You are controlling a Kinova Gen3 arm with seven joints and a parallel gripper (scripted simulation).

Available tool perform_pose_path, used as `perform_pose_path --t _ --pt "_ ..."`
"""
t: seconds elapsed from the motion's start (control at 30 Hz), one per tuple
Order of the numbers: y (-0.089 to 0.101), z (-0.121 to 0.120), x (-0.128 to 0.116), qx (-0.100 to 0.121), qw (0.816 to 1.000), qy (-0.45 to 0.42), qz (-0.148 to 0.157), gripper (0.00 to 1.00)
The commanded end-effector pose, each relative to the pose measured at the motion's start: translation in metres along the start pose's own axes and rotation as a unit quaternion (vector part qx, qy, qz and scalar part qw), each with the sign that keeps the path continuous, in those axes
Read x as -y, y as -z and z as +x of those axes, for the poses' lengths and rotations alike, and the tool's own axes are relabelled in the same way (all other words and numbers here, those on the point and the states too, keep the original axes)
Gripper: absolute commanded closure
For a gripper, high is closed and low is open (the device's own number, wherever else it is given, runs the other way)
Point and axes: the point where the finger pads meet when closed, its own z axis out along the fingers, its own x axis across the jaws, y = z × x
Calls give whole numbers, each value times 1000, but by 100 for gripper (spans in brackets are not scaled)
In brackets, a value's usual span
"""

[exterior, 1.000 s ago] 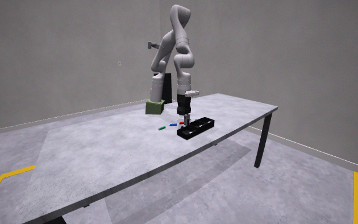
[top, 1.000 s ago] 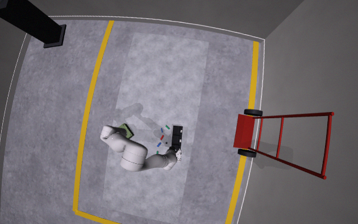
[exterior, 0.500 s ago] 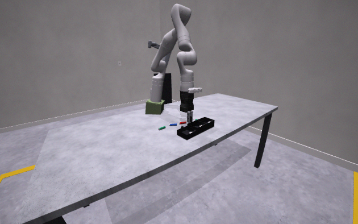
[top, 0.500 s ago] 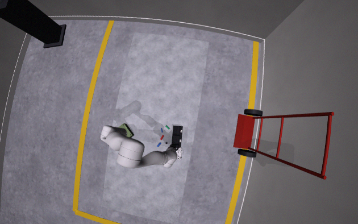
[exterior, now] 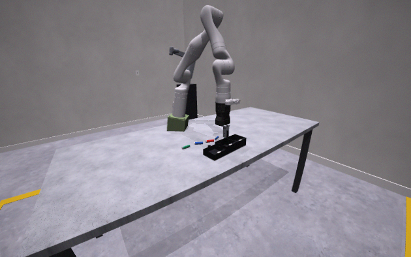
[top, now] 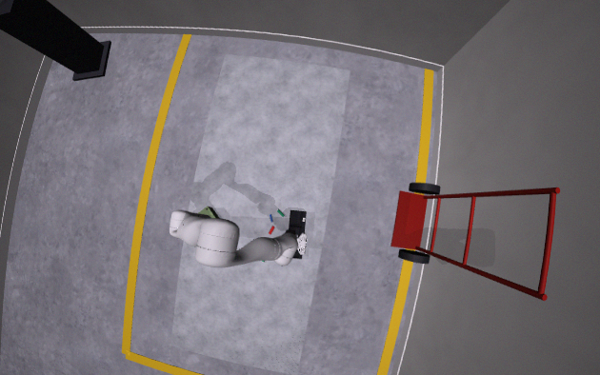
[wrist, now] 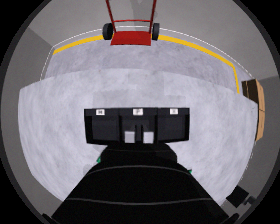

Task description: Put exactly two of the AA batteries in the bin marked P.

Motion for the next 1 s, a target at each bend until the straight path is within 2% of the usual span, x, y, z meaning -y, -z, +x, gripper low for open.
perform_pose_path --t 0.0,0.27,0.77,0.97 --pt "1 -6 1 0 1000 6 1 69" --pt "-7 -6 1 0 1000 6 1 69" --pt "-47 -6 1 0 1000 6 1 69" --pt "-57 -6 1 0 1000 6 1 69"
